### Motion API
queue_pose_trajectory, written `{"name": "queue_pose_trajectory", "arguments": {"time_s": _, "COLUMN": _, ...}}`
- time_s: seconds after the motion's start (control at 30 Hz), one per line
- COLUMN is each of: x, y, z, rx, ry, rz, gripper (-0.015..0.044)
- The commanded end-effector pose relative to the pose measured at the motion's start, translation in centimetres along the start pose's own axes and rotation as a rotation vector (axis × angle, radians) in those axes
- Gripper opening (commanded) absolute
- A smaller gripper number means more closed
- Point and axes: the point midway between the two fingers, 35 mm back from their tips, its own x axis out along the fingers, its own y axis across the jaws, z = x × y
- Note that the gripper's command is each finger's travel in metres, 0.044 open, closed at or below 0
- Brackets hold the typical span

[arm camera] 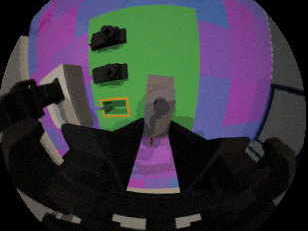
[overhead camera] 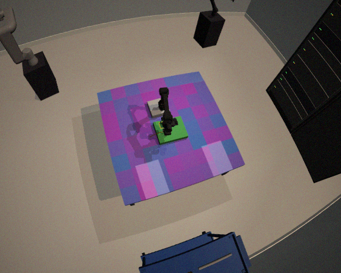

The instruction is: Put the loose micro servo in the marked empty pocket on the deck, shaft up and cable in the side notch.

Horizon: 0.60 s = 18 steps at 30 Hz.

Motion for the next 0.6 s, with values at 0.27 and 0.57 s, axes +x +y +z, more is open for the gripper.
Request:
{"name": "queue_pose_trajectory", "arguments": {"time_s": 0.27, "x": -0.07, "y": -0.04, "z": -0.04, "rx": 0.393, "ry": 0.002, "rz": -0.001, "gripper": 0.0000}}
{"name": "queue_pose_trajectory", "arguments": {"time_s": 0.57, "x": -0.07, "y": -0.04, "z": -0.04, "rx": 0.706, "ry": 0.001, "rz": -0.002, "gripper": 0.0000}}
